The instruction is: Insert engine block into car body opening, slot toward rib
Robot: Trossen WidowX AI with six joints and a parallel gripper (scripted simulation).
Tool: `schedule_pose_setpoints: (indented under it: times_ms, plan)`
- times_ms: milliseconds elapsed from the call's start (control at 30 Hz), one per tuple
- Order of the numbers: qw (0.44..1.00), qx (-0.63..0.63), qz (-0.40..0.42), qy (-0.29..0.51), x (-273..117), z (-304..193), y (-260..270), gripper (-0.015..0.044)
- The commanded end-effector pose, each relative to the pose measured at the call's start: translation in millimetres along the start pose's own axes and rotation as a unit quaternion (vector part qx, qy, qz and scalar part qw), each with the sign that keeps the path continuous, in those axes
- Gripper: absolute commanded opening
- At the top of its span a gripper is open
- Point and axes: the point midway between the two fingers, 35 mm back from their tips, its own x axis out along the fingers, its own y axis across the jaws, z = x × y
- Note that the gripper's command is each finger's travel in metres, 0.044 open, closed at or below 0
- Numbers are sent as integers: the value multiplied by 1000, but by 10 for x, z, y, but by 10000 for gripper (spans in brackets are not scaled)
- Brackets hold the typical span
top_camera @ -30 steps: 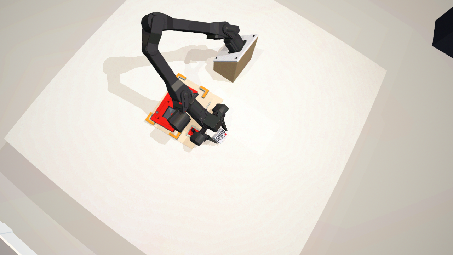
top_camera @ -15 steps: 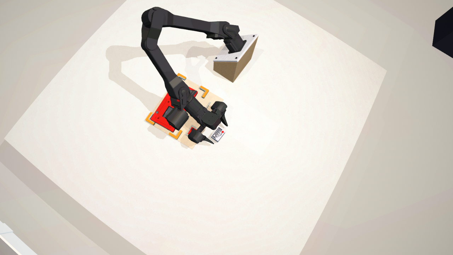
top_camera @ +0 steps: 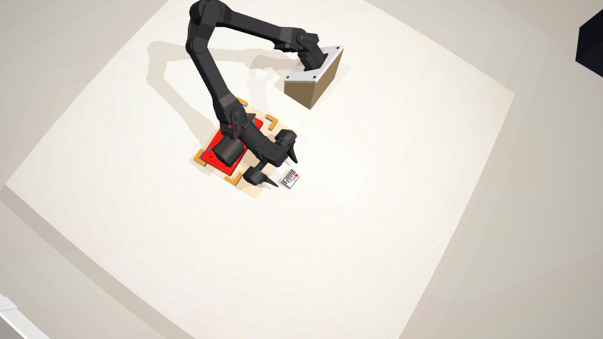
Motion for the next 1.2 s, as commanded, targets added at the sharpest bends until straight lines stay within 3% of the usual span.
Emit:
schedule_pose_setpoints:
  times_ms: [0,400,767,1167]
  plan:
    - [1000,0,-2,0,-1,0,-8,440]
    - [1000,13,9,10,0,111,9,440]
    - [983,161,31,85,42,194,43,440]
    - [926,329,9,184,44,279,67,440]
